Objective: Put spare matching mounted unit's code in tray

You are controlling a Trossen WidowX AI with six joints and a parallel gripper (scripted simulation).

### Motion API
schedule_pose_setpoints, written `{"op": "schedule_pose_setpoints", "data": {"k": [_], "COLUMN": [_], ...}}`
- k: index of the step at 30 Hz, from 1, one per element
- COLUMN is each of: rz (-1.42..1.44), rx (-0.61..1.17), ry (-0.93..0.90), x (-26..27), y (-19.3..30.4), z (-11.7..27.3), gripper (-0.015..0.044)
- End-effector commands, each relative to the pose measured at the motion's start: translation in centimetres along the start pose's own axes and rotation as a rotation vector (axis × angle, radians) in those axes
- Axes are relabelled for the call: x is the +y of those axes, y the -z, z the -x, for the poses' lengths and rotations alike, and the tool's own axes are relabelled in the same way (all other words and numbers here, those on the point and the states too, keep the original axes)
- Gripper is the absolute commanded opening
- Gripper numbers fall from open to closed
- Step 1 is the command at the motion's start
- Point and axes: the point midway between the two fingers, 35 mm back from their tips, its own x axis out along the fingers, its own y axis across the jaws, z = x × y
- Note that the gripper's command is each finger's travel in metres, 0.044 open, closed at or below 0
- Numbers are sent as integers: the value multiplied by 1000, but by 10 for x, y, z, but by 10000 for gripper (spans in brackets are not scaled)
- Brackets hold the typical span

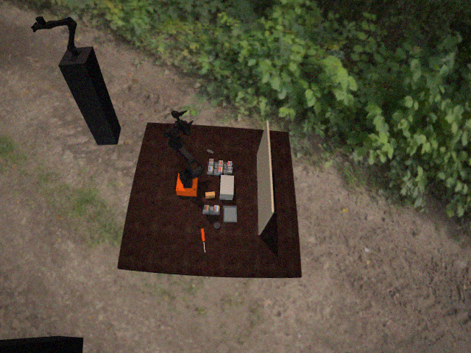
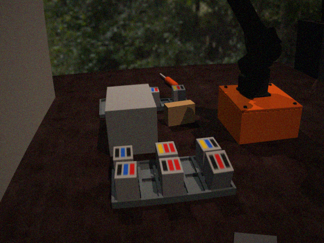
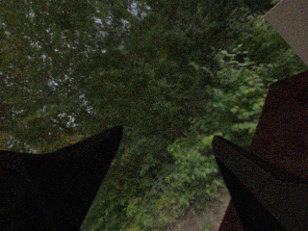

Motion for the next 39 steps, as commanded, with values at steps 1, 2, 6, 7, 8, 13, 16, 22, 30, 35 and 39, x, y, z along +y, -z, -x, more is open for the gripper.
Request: {"op": "schedule_pose_setpoints", "data": {"k": [1, 2, 6, 7, 8, 13, 16, 22, 30, 35, 39], "rz": [0, 0, 0, 8, 33, 295, 457, 673, 958, 1073, 1116], "rx": [0, 0, 0, -4, -14, -94, -115, -125, -9, 122, 231], "ry": [0, 0, 0, -3, -12, -26, 10, 90, 301, 477, 613], "x": [0, 0, 0, 1, 3, 12, 5, -20, -90, -156, -207], "y": [0, 0, 0, 0, -1, 4, 10, 5, -10, -35, -59], "z": [0, 0, 0, -1, -5, -46, -76, -128, -199, -232, -243], "gripper": [426, 440, 440, 440, 440, 440, 440, 440, 440, 440, 440]}}
